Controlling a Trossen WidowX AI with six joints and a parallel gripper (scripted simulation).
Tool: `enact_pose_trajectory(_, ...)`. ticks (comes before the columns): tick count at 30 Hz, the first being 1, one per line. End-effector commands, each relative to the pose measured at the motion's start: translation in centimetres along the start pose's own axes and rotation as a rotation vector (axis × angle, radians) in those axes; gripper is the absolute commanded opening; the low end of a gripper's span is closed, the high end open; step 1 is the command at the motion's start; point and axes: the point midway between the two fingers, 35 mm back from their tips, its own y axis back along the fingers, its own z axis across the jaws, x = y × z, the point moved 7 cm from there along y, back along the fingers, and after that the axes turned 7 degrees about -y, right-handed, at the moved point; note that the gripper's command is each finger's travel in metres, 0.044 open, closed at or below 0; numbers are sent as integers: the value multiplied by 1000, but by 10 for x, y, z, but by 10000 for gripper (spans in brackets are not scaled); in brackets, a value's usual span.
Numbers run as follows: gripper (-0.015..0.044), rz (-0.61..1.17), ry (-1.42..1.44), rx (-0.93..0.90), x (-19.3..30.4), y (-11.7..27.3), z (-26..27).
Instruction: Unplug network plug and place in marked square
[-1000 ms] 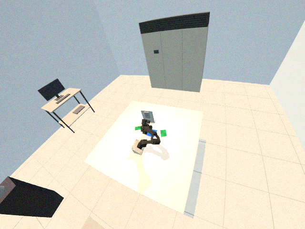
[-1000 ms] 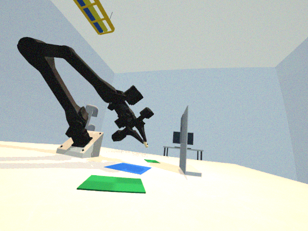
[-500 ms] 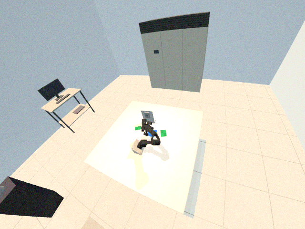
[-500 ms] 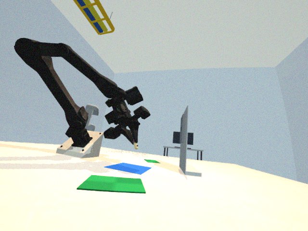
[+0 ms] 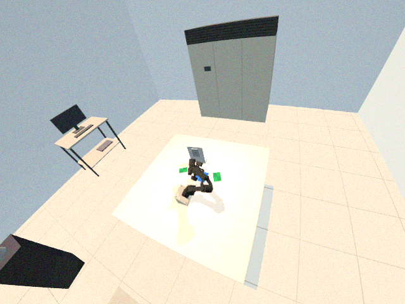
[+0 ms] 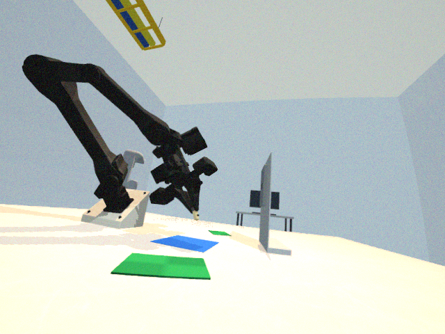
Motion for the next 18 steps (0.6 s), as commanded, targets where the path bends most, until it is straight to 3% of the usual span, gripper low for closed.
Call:
enact_pose_trajectory(1,0,2,6,5,0,-5,-4)
enact_pose_trajectory(18,0,4,7,6,0,-20,-13)
